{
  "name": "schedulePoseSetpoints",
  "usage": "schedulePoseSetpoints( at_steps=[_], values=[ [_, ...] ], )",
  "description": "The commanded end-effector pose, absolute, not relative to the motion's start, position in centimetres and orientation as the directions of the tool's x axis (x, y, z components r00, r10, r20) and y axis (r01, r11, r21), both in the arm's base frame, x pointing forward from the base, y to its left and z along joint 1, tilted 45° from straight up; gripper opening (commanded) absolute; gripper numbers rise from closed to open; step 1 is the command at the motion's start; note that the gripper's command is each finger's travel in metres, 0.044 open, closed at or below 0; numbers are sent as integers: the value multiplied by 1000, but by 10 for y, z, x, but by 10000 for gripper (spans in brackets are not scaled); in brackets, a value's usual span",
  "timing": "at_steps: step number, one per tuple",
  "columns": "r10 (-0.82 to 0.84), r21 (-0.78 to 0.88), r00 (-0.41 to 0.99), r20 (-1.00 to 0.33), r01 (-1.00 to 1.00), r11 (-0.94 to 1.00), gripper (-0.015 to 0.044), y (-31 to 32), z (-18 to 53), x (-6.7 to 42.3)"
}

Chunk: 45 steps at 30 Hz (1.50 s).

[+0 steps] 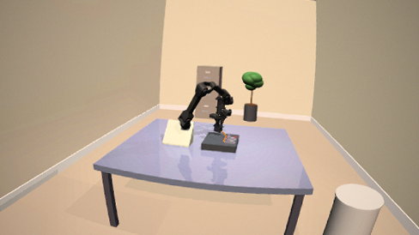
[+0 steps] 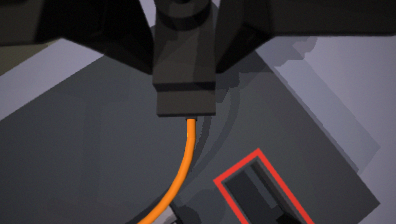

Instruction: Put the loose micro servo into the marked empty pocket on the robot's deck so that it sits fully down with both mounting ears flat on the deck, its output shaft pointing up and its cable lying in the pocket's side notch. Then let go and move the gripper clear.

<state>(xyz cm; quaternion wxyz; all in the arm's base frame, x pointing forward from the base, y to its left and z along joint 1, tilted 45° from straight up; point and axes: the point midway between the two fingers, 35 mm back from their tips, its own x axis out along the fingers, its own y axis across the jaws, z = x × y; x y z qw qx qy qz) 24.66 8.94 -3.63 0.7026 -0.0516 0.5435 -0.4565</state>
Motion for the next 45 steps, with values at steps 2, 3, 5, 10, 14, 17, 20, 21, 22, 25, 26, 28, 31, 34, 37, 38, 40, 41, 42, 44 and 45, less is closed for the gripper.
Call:
schedulePoseSetpoints(
  at_steps=[2, 3, 5, 10, 14, 17, 20, 21, 22, 25, 26, 28, 31, 34, 37, 38, 40, 41, 42, 44, 45],
  values=[
    [-694, -624, -10, -720, 448, 640, 0, 90, -37, 246],
    [-694, -634, -10, -720, 417, 651, 0, 90, -37, 246],
    [-694, -652, -10, -720, 354, 671, 0, 90, -37, 246],
    [-694, -683, -10, -720, 189, 706, 0, 90, -37, 246],
    [-694, -693, -10, -720, 59, 718, 0, 90, -37, 246],
    [-694, -694, -10, -720, 36, 719, 0, 90, -37, 246],
    [-694, -694, -10, -720, 36, 719, 0, 90, -37, 247],
    [-694, -694, -10, -720, 37, 719, 0, 90, -37, 248],
    [-694, -694, -10, -720, 37, 719, 0, 90, -37, 250],
    [-694, -694, -9, -720, 37, 719, 0, 90, -37, 260],
    [-694, -694, -9, -720, 37, 719, 0, 90, -36, 264],
    [-694, -694, -9, -720, 38, 719, 0, 90, -36, 272],
    [-694, -694, -8, -720, 38, 719, 0, 89, -36, 285],
    [-694, -694, -8, -720, 39, 719, 0, 89, -35, 297],
    [-694, -694, -7, -720, 39, 719, 0, 88, -35, 308],
    [-694, -694, -7, -720, 39, 719, 0, 88, -35, 312],
    [-694, -694, -7, -720, 40, 719, 0, 88, -35, 320],
    [-694, -694, -6, -720, 40, 719, 0, 88, -34, 323],
    [-694, -694, -6, -720, 40, 719, 0, 88, -34, 327],
    [-694, -694, -6, -720, 40, 719, 0, 87, -34, 334],
    [-694, -694, -6, -720, 41, 719, 0, 87, -34, 338]
  ],
)
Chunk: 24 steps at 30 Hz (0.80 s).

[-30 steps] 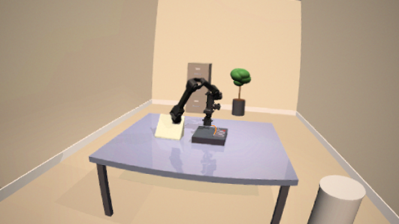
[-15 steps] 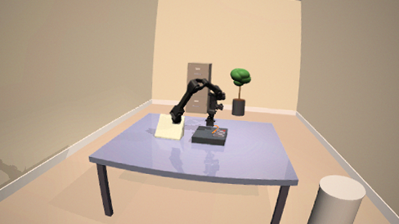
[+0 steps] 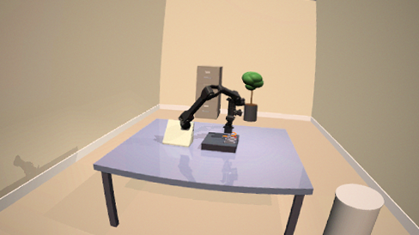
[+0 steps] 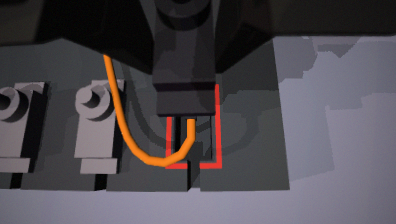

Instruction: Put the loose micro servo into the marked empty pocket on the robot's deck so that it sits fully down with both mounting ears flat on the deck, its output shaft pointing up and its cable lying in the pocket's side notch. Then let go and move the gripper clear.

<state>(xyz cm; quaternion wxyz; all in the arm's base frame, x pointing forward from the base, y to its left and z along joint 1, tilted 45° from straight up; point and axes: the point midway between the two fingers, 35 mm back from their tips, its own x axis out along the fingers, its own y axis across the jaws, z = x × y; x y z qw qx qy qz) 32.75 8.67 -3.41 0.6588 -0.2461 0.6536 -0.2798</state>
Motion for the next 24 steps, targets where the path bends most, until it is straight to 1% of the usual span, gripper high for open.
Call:
schedulePoseSetpoints(
  at_steps=[1, 6, 24],
  values=[
    [-694, -694, -6, -720, 41, 719, 0, 87, -34, 341],
    [-695, -694, -5, -719, 42, 718, 0, 86, -33, 356],
    [-696, -695, -5, -718, 42, 718, 0, 72, -47, 356]
  ],
)
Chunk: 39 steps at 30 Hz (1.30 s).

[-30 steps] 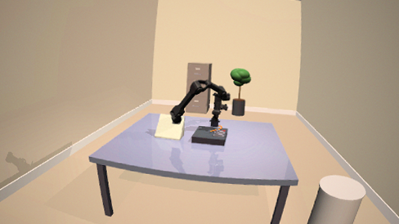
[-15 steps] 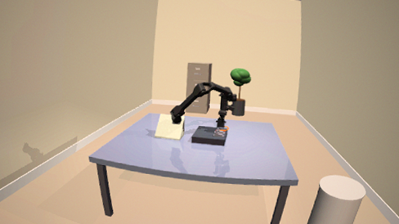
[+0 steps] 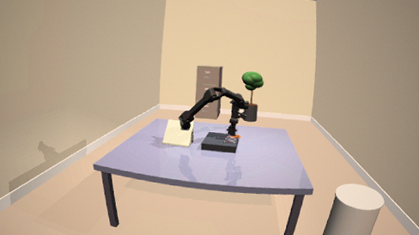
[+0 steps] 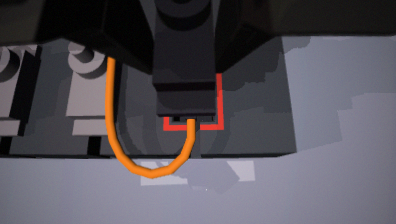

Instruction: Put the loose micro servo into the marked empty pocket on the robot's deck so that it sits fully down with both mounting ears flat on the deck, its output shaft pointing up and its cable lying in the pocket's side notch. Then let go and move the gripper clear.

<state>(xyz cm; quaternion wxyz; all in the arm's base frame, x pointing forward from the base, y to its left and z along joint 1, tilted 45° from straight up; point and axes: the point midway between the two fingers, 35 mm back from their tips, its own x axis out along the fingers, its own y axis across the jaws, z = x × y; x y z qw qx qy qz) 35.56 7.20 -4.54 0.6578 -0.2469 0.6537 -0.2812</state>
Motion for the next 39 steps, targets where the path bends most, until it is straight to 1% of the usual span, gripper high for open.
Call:
schedulePoseSetpoints(
  at_steps=[1, 15, 39],
  values=[
    [-696, -695, -5, -718, 42, 718, 0, 72, -47, 356],
    [-696, -695, -5, -718, 42, 718, 0, 72, -48, 357],
    [-696, -696, -4, -718, 42, 717, 0, 54, -65, 357]
  ],
)
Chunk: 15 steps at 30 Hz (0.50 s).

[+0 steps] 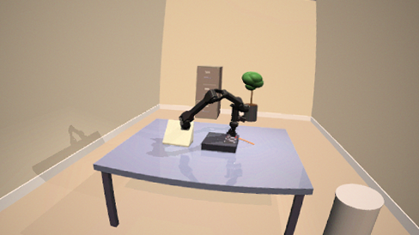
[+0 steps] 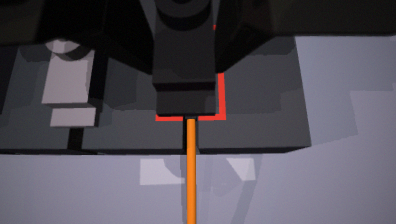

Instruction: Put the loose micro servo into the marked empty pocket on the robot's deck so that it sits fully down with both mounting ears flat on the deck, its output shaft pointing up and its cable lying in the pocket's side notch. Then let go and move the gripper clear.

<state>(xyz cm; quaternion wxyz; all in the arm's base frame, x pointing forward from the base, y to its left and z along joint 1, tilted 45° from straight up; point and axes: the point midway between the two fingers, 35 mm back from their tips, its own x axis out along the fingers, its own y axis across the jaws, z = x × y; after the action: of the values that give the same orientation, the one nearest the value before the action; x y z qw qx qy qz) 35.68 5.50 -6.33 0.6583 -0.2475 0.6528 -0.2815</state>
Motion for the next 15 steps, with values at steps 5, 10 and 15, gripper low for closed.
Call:
schedulePoseSetpoints(
  at_steps=[5, 10, 15],
  values=[
    [-697, -696, -4, -717, 42, 717, 0, 50, -69, 357],
    [-697, -696, -4, -717, 42, 716, 0, 47, -73, 357],
    [-697, -697, -4, -717, 42, 716, 0, 43, -77, 357]
  ],
)
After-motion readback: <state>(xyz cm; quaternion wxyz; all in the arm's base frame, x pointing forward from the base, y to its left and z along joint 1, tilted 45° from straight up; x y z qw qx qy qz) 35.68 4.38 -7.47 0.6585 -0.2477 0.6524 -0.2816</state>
